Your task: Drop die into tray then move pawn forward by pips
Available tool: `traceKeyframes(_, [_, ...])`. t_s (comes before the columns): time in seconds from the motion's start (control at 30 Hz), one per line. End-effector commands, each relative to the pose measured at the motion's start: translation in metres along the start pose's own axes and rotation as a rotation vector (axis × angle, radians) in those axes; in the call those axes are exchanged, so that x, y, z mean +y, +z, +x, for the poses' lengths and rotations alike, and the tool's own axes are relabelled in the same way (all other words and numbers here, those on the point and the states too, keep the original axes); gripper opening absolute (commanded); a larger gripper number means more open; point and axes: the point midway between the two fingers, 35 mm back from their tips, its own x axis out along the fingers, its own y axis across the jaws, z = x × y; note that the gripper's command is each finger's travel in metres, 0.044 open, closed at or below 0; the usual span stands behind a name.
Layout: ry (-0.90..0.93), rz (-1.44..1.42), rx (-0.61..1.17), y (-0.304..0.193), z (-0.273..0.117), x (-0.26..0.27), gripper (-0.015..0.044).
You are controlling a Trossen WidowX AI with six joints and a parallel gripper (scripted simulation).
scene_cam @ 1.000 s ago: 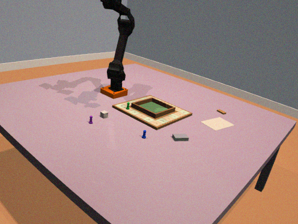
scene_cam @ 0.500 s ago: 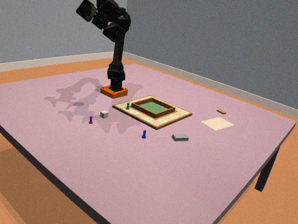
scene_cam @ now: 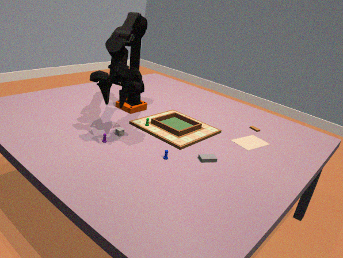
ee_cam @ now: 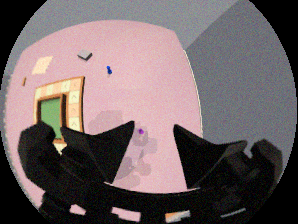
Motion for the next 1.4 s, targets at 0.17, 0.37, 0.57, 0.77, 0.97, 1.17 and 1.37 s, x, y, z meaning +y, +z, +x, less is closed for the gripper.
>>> traceKeyframes(0.17, [0.362,-0.138,0.401,-0.077,0.022,0.08,0.0275])
traceKeyframes(0.37, [0.362,-0.138,0.401,-0.074,0.031,0.085,0.0275])
traceKeyframes(0.57, [0.362,-0.138,0.401,-0.078,0.039,0.089,0.0275])
traceKeyframes(0.77, [0.362,-0.138,0.401,-0.083,0.051,0.093,0.0275])
traceKeyframes(0.97, [0.362,-0.138,0.401,-0.086,0.057,0.095,0.0275])
traceKeyframes(1.17, [0.362,-0.138,0.401,-0.09,0.066,0.098,0.0275])
traceKeyframes(1.37, [0.362,-0.138,0.401,-0.094,0.074,0.102,0.0275])
